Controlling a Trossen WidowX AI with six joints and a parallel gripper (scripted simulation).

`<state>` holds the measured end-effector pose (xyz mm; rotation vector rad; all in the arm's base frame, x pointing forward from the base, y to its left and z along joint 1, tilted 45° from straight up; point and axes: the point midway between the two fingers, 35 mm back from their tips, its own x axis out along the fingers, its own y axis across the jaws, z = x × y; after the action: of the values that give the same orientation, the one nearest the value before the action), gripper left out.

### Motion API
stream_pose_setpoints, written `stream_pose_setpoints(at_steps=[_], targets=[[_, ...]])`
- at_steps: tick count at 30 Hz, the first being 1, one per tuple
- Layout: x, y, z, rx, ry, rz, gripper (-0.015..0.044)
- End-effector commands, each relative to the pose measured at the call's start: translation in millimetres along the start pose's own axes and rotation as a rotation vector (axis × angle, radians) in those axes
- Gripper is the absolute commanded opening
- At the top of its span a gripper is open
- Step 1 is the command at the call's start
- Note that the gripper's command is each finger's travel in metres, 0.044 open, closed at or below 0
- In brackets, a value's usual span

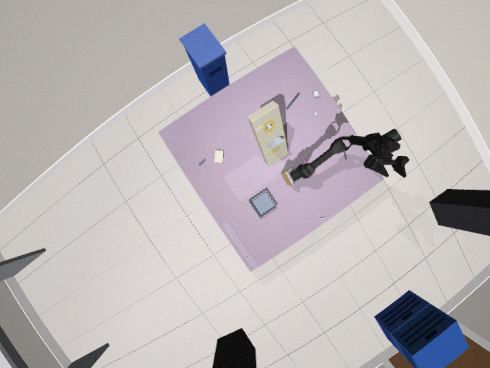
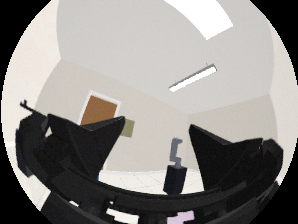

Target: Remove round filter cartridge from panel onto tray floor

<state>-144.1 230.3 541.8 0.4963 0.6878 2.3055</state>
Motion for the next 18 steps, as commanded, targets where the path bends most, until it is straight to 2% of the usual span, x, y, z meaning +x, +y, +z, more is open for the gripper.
stream_pose_setpoints(at_steps=[1,5,11,18], targets=[[0.3,-1.4,0.1,0.0,-0.001,-0.005,0.0374],[6.7,-34.9,1.5,0.003,-0.026,-0.122,0.0269],[5.1,-136.3,1.8,0.003,-0.081,-0.478,0.0116],[-33.7,-248.0,-12.2,-0.006,-0.078,-0.905,0.0116]])
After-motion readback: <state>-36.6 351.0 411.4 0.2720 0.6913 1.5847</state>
